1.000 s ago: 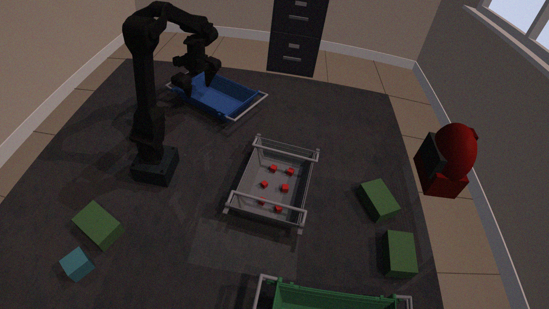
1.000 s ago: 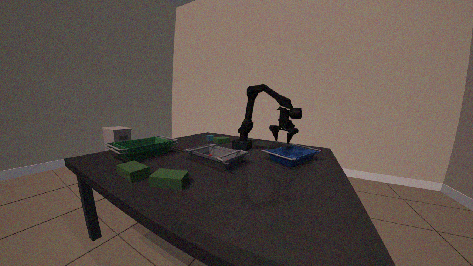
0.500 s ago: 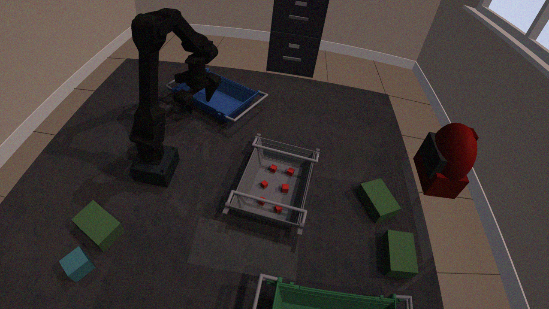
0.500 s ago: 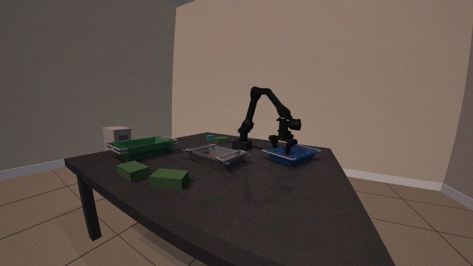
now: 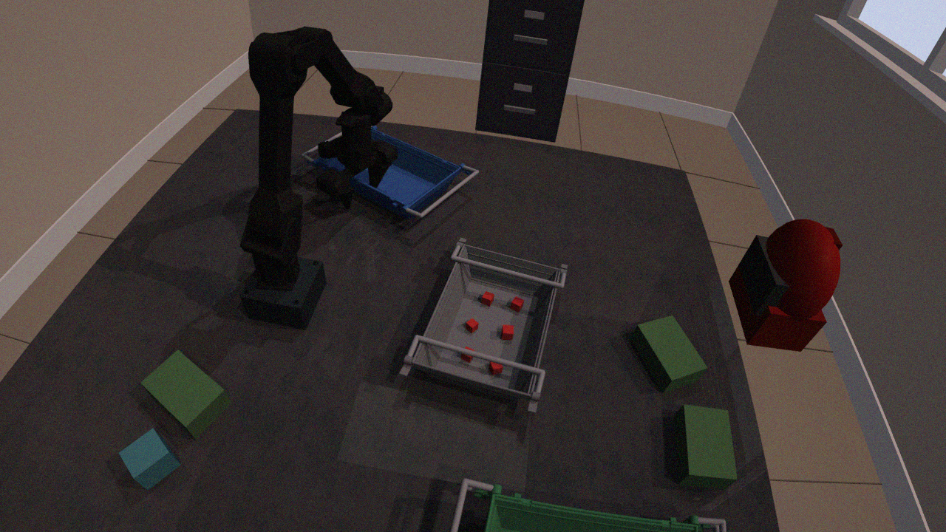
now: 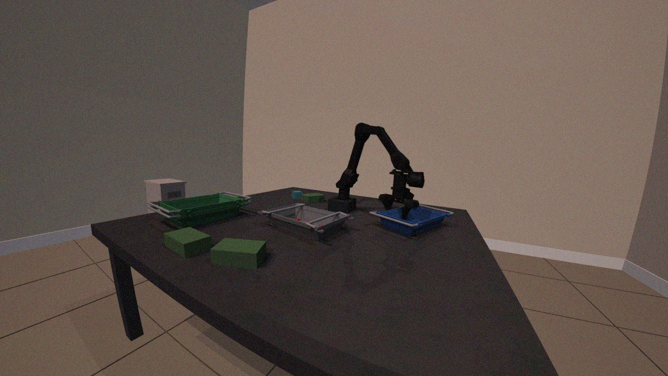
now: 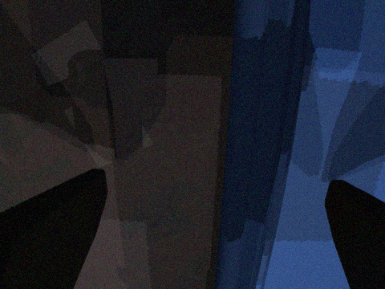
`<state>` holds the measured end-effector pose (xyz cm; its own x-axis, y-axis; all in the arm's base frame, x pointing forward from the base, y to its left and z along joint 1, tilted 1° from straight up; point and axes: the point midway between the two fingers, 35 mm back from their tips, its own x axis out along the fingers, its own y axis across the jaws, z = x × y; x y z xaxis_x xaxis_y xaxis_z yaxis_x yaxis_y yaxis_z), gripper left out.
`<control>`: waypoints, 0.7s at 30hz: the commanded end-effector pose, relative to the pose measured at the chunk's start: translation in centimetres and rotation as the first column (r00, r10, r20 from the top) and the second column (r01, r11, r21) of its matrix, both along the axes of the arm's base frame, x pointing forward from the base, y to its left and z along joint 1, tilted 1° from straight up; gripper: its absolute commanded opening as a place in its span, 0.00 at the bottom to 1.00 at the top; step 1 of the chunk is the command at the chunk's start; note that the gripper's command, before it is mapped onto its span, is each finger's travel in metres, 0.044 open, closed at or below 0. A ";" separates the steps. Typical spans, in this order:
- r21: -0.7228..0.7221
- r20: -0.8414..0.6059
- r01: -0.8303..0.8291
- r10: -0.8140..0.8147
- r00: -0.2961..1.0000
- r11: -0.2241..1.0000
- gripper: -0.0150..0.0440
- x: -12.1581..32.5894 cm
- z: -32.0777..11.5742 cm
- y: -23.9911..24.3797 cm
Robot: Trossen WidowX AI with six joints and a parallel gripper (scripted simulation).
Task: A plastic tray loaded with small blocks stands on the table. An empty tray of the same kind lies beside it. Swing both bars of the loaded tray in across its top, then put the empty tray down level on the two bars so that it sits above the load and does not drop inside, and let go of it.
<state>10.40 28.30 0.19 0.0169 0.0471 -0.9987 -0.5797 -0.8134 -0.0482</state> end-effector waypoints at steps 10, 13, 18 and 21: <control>-0.002 0.004 -0.004 0.004 1.000 1.000 0.62 0.1 -0.1 0.0; -0.002 0.004 -0.004 0.004 1.000 1.000 0.58 0.1 -0.1 0.0; -0.002 0.004 -0.004 0.004 1.000 1.000 0.53 0.1 -0.1 0.0; -0.002 0.004 -0.004 0.004 1.000 1.000 0.49 0.1 -0.1 0.0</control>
<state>10.52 28.43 0.18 0.0229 0.0528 -0.9983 -0.5794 -0.8131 -0.0563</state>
